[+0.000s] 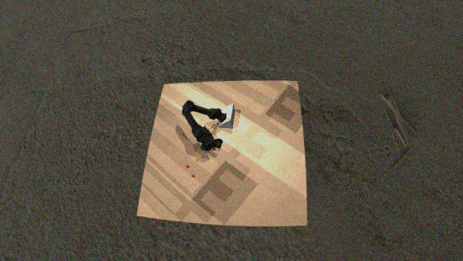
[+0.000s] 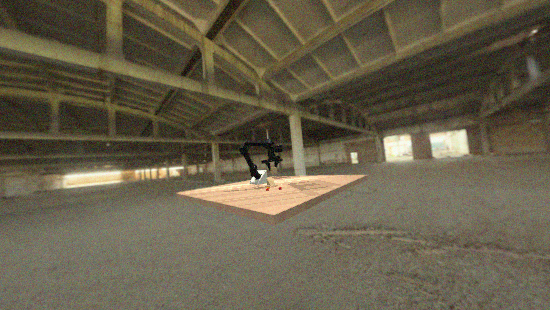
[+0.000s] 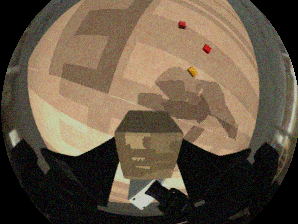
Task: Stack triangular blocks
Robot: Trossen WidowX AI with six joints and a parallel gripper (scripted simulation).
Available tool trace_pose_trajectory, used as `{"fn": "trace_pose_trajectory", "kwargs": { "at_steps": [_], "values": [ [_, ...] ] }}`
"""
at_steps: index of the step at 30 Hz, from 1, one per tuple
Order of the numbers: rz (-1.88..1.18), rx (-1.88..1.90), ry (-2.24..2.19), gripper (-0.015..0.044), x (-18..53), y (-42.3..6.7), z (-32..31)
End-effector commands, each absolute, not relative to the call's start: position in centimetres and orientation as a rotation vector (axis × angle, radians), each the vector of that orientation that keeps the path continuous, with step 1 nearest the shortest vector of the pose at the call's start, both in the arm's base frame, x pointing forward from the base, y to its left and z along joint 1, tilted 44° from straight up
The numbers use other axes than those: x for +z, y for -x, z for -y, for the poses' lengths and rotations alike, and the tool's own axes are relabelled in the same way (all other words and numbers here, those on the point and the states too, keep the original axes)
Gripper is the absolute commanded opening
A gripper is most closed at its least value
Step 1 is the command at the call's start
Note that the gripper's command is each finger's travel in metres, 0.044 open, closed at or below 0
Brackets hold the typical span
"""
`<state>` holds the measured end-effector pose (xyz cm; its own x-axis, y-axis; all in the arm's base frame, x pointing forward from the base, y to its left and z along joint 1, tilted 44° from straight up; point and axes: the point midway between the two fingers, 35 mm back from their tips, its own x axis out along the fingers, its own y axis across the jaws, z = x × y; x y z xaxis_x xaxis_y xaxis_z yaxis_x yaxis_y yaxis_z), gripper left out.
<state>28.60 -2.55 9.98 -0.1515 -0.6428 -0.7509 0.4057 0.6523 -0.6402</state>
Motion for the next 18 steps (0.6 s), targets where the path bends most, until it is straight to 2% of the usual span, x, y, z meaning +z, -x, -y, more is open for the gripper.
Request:
{"fn": "trace_pose_trajectory", "kwargs": {
  "at_steps": [1, 18],
  "values": [
    [-1.457, -0.922, 0.219, 0.0, 9.2, -28.0, 3.2],
    [-1.456, -0.924, 0.221, 0.0, 5.5, -25.4, 5.8]
  ]
}}
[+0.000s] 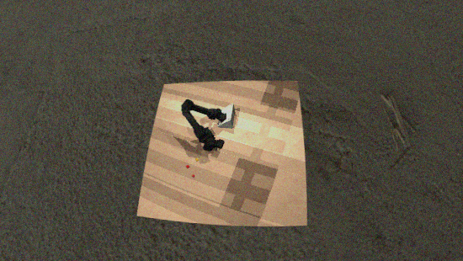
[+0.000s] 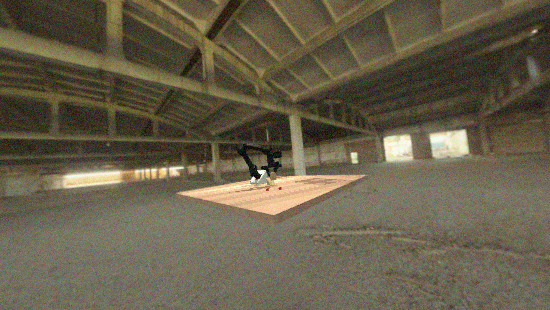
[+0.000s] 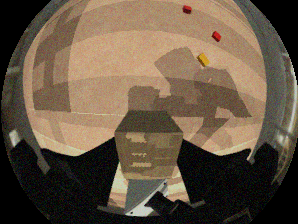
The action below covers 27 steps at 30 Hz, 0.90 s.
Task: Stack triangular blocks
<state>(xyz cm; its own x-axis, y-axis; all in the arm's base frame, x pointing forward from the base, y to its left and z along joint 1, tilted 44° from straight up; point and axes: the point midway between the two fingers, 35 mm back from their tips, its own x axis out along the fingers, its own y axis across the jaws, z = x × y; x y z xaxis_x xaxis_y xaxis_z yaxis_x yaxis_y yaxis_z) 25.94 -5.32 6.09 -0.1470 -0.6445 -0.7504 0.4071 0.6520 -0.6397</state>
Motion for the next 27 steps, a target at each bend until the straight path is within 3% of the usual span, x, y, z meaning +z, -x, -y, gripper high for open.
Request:
{"fn": "trace_pose_trajectory", "kwargs": {
  "at_steps": [1, 27],
  "values": [
    [-1.456, -0.924, 0.221, 0.0, 5.2, -25.2, 6.0],
    [-1.455, -0.93, 0.24, 0.0, 4.1, -24.4, 6.4]
  ]
}}
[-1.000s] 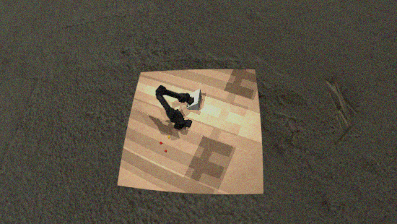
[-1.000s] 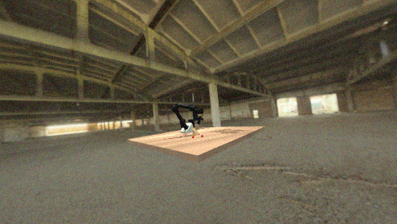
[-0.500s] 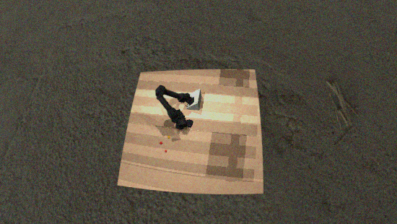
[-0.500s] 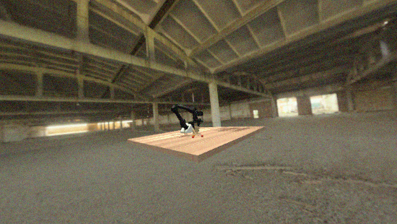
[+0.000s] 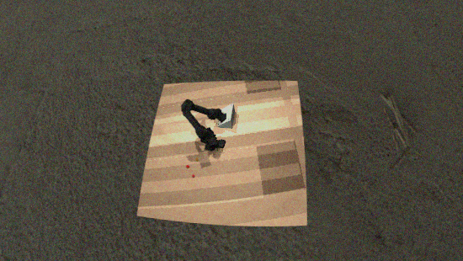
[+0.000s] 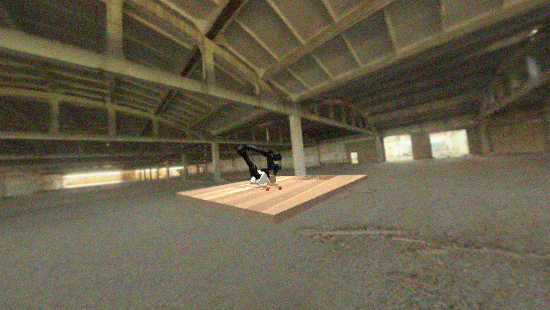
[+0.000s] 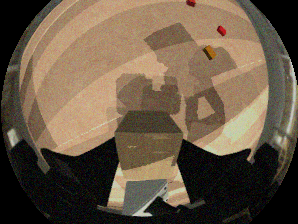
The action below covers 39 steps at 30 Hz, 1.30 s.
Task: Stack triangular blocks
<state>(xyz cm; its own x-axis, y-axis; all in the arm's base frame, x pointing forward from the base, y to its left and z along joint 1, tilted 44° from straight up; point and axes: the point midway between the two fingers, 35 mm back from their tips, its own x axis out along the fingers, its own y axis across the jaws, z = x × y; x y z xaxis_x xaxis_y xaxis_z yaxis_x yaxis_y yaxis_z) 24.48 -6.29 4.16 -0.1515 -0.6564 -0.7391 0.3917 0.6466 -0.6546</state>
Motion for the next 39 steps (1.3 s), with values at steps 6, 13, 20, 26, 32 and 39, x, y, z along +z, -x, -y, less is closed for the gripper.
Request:
{"fn": "trace_pose_trajectory", "kwargs": {
  "at_steps": [6, 13, 20, 26, 32, 39],
  "values": [
    [-1.455, -0.93, 0.24, 0.0, 3.8, -24.2, 6.6],
    [-1.455, -0.93, 0.24, 0.0, 3.5, -24.0, 6.8],
    [-1.455, -0.93, 0.24, 0.0, 3.1, -23.7, 7.0],
    [-1.455, -0.93, 0.239, 0.0, 2.9, -23.5, 7.2],
    [-1.455, -0.931, 0.239, 0.0, 2.6, -23.3, 7.4],
    [-1.455, -0.931, 0.239, 0.0, 2.6, -23.3, 7.4]
  ]
}}
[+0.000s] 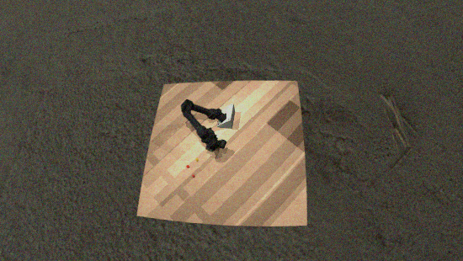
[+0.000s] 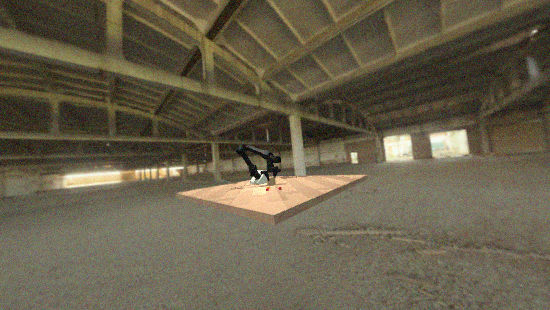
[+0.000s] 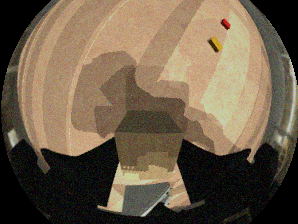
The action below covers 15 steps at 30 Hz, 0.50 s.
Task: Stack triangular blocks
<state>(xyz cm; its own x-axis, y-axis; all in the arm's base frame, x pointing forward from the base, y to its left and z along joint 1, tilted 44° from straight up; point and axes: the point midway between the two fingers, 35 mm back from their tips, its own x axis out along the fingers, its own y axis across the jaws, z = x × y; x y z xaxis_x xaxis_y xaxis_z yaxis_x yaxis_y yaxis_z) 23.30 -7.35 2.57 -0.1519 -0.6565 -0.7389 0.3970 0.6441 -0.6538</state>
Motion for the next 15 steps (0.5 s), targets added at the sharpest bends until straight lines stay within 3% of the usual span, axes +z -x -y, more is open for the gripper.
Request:
{"fn": "trace_pose_trajectory", "kwargs": {
  "at_steps": [1, 15],
  "values": [
    [-1.455, -0.931, 0.239, 0.0, 2.58, -23.31, 7.41],
    [-1.453, -0.928, 0.245, 0.0, 2.61, -23.33, 7.46]
  ]
}}
